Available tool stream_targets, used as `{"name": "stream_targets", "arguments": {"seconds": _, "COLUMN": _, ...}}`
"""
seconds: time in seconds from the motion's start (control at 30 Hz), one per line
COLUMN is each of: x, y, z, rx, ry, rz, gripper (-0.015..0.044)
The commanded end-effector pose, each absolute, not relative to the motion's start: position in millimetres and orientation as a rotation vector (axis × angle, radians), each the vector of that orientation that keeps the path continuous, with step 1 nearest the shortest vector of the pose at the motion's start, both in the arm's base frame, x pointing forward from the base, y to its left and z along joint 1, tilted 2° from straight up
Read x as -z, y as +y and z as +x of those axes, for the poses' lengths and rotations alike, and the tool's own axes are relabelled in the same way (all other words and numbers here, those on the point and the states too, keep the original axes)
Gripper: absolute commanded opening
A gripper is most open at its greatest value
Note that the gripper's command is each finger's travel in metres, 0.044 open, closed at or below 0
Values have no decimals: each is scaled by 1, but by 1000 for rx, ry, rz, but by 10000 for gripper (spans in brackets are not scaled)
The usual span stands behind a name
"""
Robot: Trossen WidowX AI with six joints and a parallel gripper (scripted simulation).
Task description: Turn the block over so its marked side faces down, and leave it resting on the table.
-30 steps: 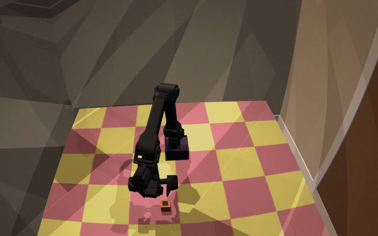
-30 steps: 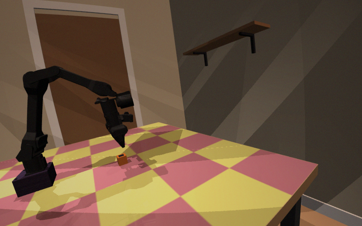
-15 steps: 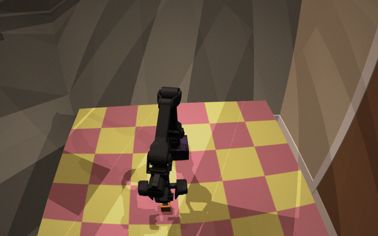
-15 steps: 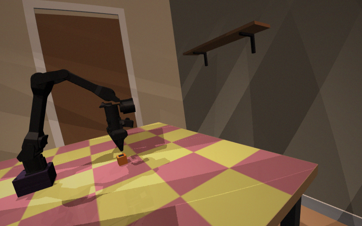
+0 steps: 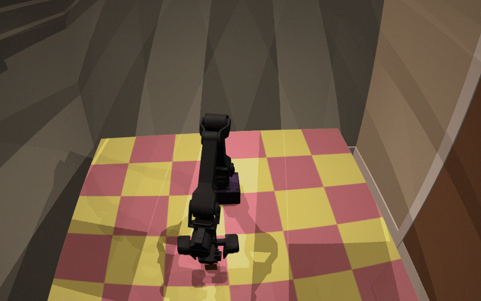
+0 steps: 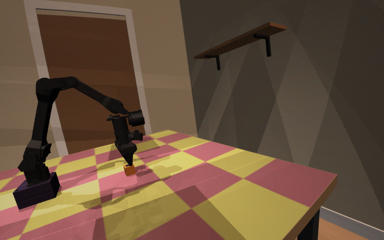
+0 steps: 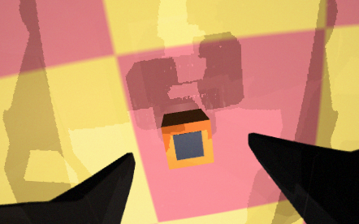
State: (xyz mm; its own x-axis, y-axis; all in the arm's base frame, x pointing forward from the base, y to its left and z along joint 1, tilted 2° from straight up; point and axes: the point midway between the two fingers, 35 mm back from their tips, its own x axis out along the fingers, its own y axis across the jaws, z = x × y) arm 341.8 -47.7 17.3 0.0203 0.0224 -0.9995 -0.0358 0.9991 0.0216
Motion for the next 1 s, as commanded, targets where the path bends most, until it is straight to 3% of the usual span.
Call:
{"name": "stream_targets", "arguments": {"seconds": 0.0, "x": -8, "y": -48, "z": 339, "rx": -42, "ry": 1562, "rz": -9, "gripper": 440}}
{"name": "stream_targets", "arguments": {"seconds": 0.43, "x": 11, "y": -47, "z": 339, "rx": -42, "ry": 1562, "rz": -8, "gripper": 440}}
{"name": "stream_targets", "arguments": {"seconds": 0.77, "x": 11, "y": -47, "z": 339, "rx": -42, "ry": 1562, "rz": -8, "gripper": 177}}
{"name": "stream_targets", "arguments": {"seconds": 0.97, "x": 11, "y": -47, "z": 339, "rx": -42, "ry": 1562, "rz": -8, "gripper": 138}}
